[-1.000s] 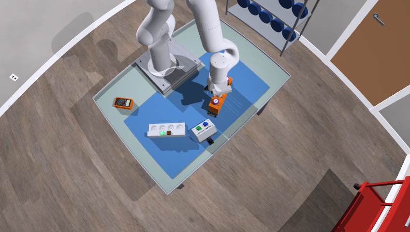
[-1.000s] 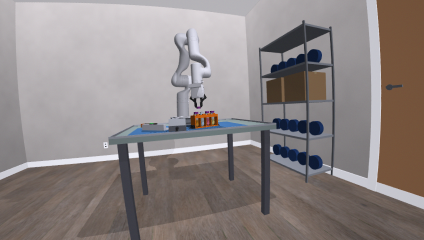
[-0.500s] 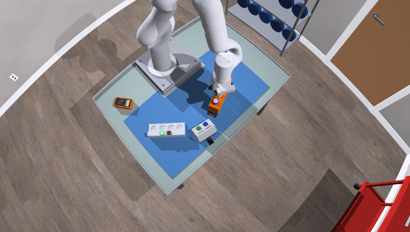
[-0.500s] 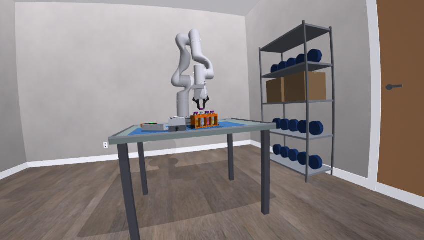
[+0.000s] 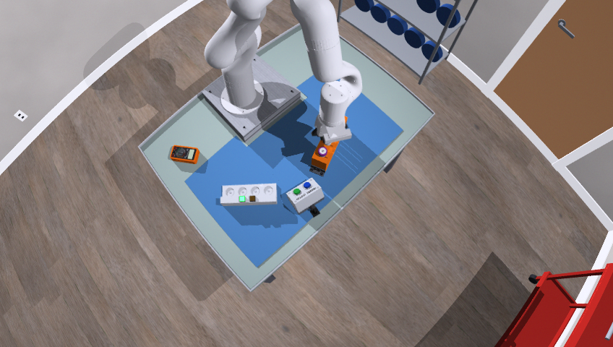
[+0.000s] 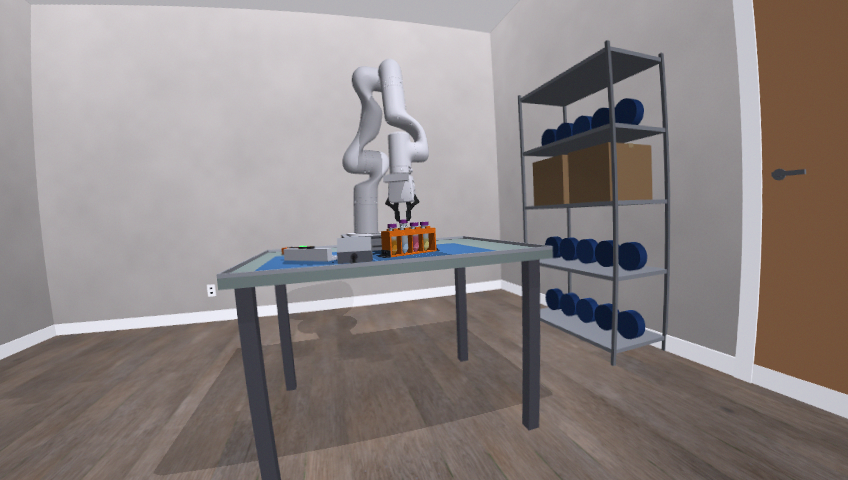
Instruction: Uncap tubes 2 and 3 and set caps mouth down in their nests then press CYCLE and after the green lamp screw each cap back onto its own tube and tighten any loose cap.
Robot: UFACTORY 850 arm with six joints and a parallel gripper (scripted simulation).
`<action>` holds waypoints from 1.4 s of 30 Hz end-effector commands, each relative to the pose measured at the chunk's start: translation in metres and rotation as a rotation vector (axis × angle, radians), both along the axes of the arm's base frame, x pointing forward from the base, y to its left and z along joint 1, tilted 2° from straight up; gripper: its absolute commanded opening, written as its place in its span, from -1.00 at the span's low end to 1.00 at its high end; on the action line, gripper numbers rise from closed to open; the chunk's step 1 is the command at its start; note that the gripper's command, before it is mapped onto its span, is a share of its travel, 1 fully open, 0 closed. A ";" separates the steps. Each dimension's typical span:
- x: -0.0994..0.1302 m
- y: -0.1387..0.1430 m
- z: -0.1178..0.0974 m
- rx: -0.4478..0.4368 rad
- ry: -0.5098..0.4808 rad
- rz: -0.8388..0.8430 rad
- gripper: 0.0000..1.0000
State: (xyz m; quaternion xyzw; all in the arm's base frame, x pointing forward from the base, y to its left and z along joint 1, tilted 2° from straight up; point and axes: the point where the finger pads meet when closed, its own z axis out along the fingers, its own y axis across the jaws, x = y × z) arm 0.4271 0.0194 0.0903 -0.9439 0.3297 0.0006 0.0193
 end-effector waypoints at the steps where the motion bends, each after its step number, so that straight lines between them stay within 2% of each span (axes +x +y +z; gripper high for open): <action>1: 0.001 0.000 0.000 0.000 -0.002 0.000 -1.00; 39: 0.000 0.000 -0.010 0.000 -0.001 0.000 -1.00; 40: 0.000 0.000 -0.009 0.000 -0.001 0.000 -0.08; 42: 0.000 0.000 -0.009 0.000 -0.002 0.000 -0.08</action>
